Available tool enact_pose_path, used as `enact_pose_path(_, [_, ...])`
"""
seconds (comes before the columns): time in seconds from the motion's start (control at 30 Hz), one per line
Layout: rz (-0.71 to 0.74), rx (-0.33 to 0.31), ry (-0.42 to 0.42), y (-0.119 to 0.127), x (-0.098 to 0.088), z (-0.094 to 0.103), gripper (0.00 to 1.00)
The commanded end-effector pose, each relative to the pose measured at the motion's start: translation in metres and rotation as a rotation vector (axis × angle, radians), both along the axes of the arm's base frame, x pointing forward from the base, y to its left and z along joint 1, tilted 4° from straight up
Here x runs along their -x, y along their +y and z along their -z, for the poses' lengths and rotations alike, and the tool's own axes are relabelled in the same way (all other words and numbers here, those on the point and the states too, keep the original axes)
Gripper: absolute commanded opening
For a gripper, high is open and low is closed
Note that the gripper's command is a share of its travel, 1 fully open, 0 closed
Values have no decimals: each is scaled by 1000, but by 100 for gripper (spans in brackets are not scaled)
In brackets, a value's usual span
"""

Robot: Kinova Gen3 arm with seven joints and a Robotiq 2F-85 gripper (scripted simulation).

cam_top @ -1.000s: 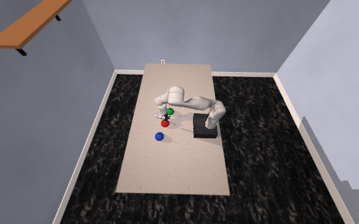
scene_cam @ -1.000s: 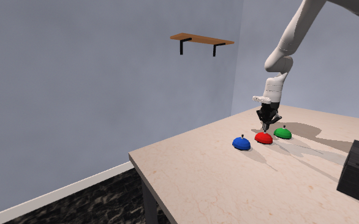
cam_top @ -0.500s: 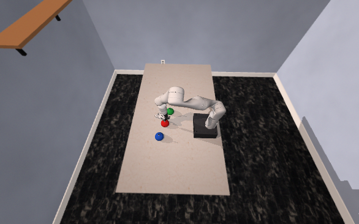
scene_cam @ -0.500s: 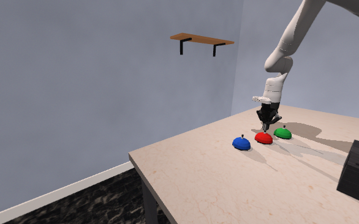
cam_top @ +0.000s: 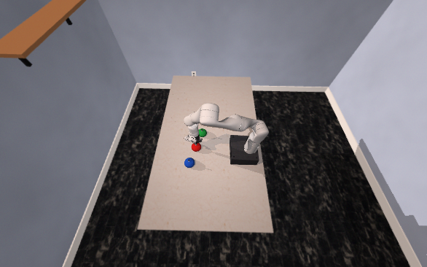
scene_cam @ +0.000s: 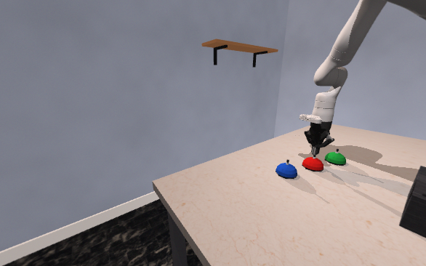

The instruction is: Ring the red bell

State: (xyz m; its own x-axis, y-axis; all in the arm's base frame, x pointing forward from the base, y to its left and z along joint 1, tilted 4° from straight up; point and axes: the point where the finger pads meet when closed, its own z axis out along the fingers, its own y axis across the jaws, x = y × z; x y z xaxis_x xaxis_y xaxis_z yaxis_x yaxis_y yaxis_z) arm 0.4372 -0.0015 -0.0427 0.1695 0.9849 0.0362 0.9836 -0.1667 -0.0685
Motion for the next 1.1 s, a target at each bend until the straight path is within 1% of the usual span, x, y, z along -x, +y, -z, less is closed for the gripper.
enact_pose_path(0.0, [1,1,0,-1,0,0,0])
enact_pose_path(0.23, [1,1,0,-1,0,0,0])
enact_pose_path(0.4, [1,1,0,-1,0,4,0])
enact_pose_path(1.07, [1,1,0,-1,0,4,0])
